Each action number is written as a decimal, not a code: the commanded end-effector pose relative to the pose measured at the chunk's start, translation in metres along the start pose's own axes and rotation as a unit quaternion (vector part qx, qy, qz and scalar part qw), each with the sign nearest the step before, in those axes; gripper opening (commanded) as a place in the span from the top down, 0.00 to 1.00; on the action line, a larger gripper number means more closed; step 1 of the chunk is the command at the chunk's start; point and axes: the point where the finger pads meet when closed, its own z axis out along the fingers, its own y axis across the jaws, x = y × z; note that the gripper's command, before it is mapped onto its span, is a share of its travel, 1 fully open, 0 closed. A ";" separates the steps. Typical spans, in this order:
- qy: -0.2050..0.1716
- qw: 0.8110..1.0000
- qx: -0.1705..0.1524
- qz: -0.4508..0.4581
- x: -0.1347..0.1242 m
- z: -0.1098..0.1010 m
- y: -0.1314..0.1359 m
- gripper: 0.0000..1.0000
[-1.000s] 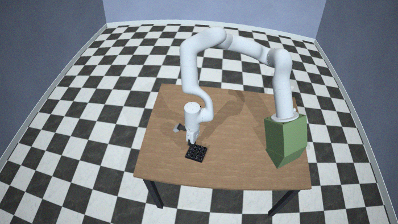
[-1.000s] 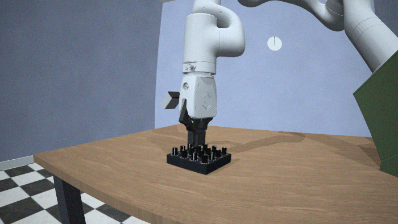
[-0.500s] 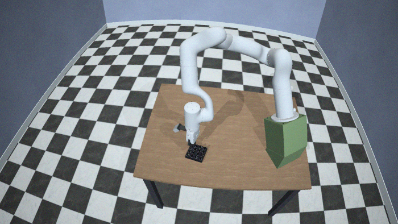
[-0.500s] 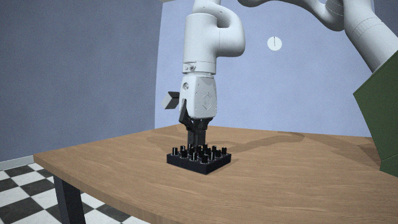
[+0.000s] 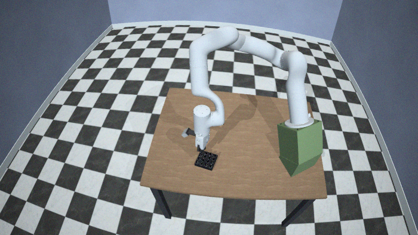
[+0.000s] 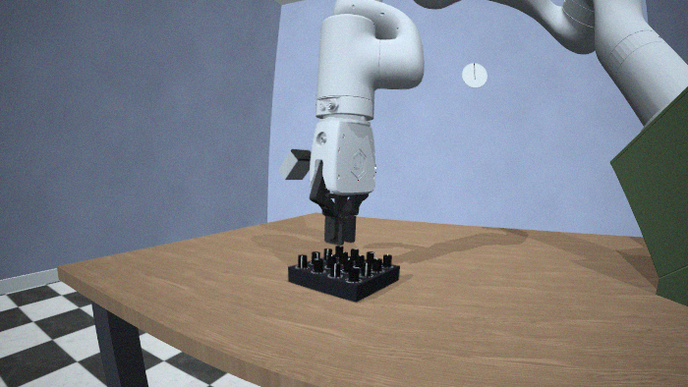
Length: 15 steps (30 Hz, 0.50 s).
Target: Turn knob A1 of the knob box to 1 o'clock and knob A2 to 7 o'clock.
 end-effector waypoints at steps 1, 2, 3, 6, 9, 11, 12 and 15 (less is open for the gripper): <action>0.001 1.000 0.000 0.000 0.001 -0.013 0.000 0.81; 0.001 1.000 0.000 0.000 0.001 -0.015 0.000 0.81; 0.001 1.000 0.000 0.000 0.001 -0.015 0.000 0.81; 0.001 1.000 0.000 0.000 0.001 -0.019 0.000 0.81; 0.001 1.000 0.000 0.000 0.001 -0.022 0.000 0.81; 0.001 1.000 0.000 0.000 0.001 -0.022 0.000 0.81; 0.001 1.000 0.000 0.000 0.001 -0.022 0.000 0.81; 0.001 1.000 0.000 0.000 0.001 -0.022 0.000 0.81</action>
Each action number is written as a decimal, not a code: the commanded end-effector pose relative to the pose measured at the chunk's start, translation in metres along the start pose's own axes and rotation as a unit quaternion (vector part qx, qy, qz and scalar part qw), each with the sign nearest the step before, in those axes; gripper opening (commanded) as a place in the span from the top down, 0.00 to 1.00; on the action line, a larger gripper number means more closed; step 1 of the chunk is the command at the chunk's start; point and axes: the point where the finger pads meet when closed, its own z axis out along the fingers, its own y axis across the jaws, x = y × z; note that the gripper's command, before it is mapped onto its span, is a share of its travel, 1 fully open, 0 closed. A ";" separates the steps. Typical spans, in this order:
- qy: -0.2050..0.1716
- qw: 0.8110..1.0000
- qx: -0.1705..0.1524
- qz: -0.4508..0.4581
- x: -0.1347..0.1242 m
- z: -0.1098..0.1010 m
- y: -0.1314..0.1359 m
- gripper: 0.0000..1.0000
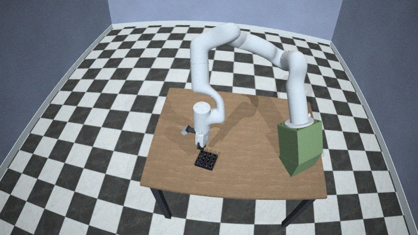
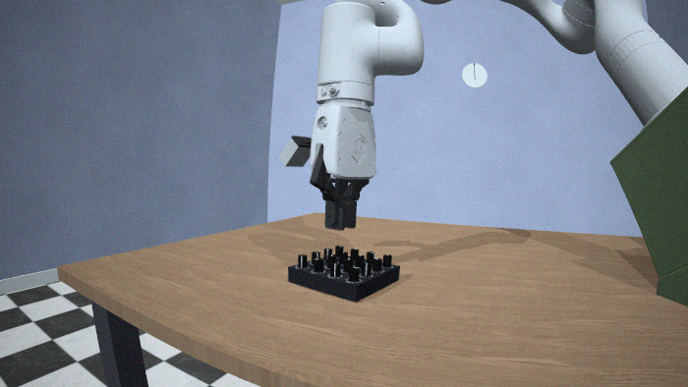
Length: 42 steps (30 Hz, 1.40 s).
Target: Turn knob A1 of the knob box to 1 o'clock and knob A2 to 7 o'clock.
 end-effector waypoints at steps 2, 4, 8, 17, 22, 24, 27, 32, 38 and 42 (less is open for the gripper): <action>0.001 1.000 0.000 0.000 0.001 -0.001 0.000 0.81; 0.001 1.000 0.000 0.000 0.001 -0.001 0.000 0.81; 0.001 1.000 0.000 0.000 0.001 -0.001 0.000 0.81; 0.001 0.998 0.000 -0.063 0.001 -0.002 0.000 0.81; 0.001 0.991 0.000 -0.132 0.001 -0.004 0.000 0.81; 0.001 0.987 0.000 -0.160 0.001 -0.005 0.000 0.81; 0.001 0.978 0.000 -0.209 0.001 -0.006 0.000 0.81; 0.001 0.960 0.000 -0.280 0.001 -0.007 0.000 0.81; 0.001 0.932 0.000 -0.364 0.001 -0.009 0.000 0.81; 0.001 0.911 0.000 -0.413 0.000 -0.010 0.000 0.81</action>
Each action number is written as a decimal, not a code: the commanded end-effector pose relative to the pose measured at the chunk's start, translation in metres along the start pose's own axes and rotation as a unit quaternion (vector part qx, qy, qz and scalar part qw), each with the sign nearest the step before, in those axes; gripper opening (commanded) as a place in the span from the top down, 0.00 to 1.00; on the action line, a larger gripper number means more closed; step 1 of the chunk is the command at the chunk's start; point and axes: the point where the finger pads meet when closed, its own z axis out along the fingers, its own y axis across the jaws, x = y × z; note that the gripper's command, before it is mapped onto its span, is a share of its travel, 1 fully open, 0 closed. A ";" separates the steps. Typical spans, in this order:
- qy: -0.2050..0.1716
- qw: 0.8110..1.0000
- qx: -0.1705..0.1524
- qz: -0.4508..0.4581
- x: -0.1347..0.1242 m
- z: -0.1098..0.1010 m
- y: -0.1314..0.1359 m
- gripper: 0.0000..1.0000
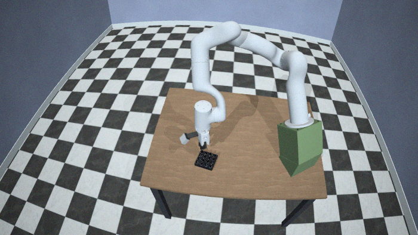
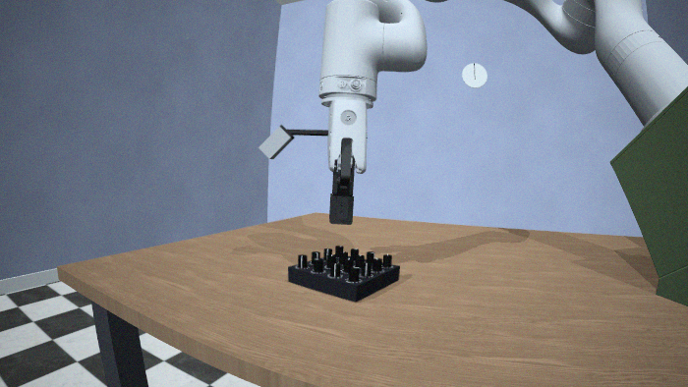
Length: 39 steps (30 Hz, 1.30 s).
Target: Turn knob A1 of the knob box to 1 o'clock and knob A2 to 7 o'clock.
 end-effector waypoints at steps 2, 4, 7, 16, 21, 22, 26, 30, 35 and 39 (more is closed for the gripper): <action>-0.008 0.996 0.003 -0.091 0.001 -0.002 0.000 0.81; -0.008 0.993 0.003 -0.120 0.001 -0.003 0.000 0.81; -0.008 0.987 0.003 -0.163 0.001 -0.004 0.000 0.81; -0.008 0.958 0.004 -0.285 0.001 -0.007 0.000 0.81; -0.007 0.936 0.005 -0.352 0.001 -0.008 0.000 0.81; -0.007 0.931 0.005 -0.365 0.001 -0.009 0.000 0.81; -0.007 0.908 0.005 -0.419 0.001 -0.010 0.000 0.81; -0.007 0.882 0.006 -0.472 0.001 -0.011 0.000 0.81; -0.006 0.861 0.006 -0.509 0.001 -0.012 0.000 0.81; -0.006 0.850 0.006 -0.527 0.001 -0.012 0.000 0.81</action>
